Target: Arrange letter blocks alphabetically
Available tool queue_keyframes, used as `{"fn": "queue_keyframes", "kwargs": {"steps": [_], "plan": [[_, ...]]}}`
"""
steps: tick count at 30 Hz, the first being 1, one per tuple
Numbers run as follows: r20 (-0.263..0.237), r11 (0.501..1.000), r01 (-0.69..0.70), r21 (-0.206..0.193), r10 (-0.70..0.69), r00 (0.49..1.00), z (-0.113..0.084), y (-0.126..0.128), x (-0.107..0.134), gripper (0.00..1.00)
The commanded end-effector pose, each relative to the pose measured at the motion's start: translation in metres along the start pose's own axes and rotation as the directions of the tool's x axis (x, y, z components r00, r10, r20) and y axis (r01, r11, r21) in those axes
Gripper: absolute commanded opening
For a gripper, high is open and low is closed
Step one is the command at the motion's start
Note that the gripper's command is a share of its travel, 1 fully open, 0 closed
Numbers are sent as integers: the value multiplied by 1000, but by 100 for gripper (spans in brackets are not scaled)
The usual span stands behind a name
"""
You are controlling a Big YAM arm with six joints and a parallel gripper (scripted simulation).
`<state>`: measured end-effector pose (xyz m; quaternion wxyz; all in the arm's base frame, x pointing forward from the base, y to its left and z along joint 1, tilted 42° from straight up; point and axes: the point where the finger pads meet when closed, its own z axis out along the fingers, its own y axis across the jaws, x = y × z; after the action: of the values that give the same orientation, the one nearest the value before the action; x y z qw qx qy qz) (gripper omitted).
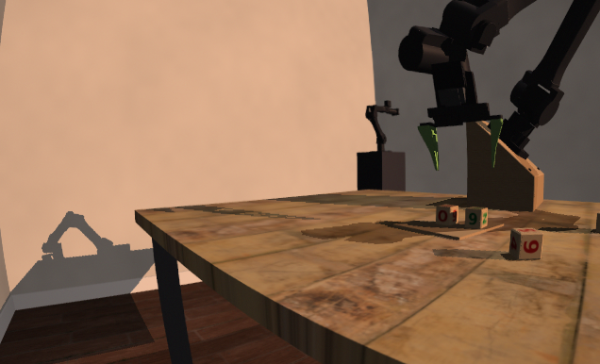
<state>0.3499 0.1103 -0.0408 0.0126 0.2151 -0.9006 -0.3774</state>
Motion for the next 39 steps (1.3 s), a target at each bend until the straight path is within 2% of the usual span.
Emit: {"fn": "queue_keyframes", "kwargs": {"steps": [1, 3, 4, 7, 11, 14, 18, 20, 21, 31, 32, 35, 37, 38, 39], "plan": [[37, 962, -273, 8, 272, 962, -15, -17, -14, 100], [37, 962, -273, 8, 272, 962, -15, -17, -14, 100], [31, 921, -390, 4, 390, 920, -6, -9, -15, 100], [28, 854, -521, -12, 521, 853, -5, -13, -13, 100], [16, 740, -672, -26, 673, 740, -14, -26, -9, 100], [3, 631, -775, -28, 776, 631, -5, -20, -10, 100], [-8, 470, -882, -35, 882, 471, -8, -26, -8, 100], [-8, 470, -882, -35, 882, 471, -8, -26, -8, 100], [-13, 362, -932, -32, 932, 362, -7, -26, -8, 100], [1, -83, -996, -33, 997, -83, -7, -27, -8, 100], [5, -128, -991, -36, 992, -128, -7, -27, -8, 65], [26, -257, -965, -51, 966, -259, -7, -27, -8, 65], [26, -257, -965, -51, 966, -259, -7, -27, -8, 65], [48, -355, -932, -77, 932, -359, -7, -27, -8, 65], [48, -355, -932, -77, 932, -359, -7, -27, -8, 65]]}}
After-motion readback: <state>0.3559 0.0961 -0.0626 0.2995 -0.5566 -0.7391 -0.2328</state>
